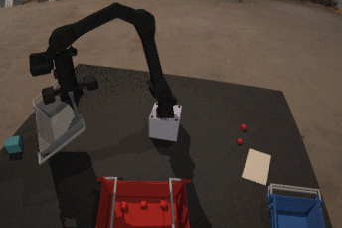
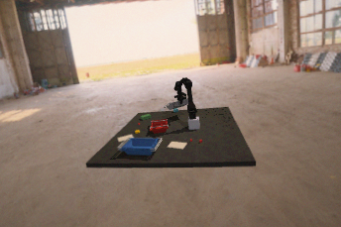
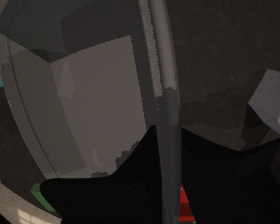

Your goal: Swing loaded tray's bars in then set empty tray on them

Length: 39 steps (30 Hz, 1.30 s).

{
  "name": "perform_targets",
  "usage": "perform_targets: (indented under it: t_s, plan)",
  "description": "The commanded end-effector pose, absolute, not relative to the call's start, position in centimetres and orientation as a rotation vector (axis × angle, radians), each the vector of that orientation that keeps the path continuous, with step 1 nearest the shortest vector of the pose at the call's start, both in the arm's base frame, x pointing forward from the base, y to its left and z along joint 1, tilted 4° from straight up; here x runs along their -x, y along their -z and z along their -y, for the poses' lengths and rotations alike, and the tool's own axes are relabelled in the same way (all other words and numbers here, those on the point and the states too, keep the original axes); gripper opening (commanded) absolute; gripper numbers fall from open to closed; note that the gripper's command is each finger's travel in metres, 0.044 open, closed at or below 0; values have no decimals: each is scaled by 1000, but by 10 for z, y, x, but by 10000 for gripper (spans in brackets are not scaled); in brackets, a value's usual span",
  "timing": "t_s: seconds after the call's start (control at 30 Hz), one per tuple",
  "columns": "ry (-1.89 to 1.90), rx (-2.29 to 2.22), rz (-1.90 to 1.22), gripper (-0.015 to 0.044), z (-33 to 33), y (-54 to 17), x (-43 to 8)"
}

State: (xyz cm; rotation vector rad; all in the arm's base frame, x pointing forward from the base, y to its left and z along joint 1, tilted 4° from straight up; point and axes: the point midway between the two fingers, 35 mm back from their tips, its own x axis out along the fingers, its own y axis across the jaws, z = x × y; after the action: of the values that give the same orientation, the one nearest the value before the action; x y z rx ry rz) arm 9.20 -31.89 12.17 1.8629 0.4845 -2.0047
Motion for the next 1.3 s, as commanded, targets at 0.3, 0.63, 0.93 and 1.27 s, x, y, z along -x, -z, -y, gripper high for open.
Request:
perform_targets:
  t_s: [0.3,0.63,0.93,1.27]
  plan:
    - [1885,-1773,-619,0,301,-121,-145]
    - [1801,-1701,-719,0,282,-119,-181]
    - [1724,-1633,-805,0,261,-117,-211]
    - [1637,-1555,-895,0,234,-115,-241]
